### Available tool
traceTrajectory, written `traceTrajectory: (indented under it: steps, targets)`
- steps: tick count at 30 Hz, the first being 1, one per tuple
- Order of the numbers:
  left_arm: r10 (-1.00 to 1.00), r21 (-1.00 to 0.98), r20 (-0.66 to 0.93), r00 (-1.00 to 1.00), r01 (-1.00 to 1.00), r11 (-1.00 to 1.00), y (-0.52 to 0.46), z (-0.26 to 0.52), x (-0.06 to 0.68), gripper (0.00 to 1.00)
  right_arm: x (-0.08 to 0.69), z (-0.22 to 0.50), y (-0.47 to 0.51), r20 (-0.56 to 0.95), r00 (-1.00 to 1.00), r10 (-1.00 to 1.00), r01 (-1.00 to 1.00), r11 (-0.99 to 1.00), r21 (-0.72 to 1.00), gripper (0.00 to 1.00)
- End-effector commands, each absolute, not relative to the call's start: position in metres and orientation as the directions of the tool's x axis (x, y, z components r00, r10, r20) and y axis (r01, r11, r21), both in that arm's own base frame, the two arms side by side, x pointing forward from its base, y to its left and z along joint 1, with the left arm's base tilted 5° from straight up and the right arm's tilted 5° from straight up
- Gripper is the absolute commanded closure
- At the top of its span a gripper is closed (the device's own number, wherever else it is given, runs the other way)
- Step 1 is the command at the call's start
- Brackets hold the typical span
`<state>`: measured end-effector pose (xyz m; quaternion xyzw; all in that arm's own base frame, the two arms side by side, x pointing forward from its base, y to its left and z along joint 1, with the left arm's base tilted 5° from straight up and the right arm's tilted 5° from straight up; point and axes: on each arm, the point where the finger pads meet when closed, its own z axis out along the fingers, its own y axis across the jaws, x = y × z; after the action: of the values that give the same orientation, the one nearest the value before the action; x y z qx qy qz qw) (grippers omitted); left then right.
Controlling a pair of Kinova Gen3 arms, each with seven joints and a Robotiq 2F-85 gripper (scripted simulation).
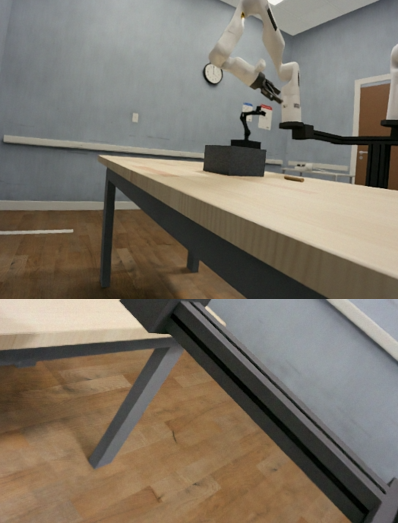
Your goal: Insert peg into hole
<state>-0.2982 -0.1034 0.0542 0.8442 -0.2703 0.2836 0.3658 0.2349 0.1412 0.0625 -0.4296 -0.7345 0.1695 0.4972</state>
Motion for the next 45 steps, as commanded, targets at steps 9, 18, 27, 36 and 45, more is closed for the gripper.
traceTrajectory:
  steps: [9,18,27,36,45]
  targets:
    - [-0.257,0.464,0.673,0.693,-0.667,-0.582,-0.098,0.056,-0.300,0.002,0.235,0.063,0.141,0.585,-0.137,0.799,0.463,0.574,-0.675,0.002]
    - [-0.337,0.450,0.633,0.696,-0.686,-0.572,-0.056,0.053,-0.313,0.002,0.235,0.063,0.141,0.585,-0.137,0.799,0.463,0.574,-0.675,0.002]
    - [-0.426,0.429,0.586,0.689,-0.710,-0.558,-0.006,0.053,-0.323,0.002,0.235,0.063,0.141,0.585,-0.137,0.799,0.463,0.574,-0.675,0.002]
    - [-0.491,0.412,0.549,0.677,-0.730,-0.546,0.032,0.055,-0.326,0.002,0.235,0.063,0.141,0.585,-0.137,0.799,0.463,0.574,-0.675,0.002]
    - [-0.580,0.382,0.493,0.648,-0.761,-0.525,0.088,0.059,-0.325,0.002,0.235,0.063,0.141,0.585,-0.137,0.799,0.463,0.574,-0.675,0.002]
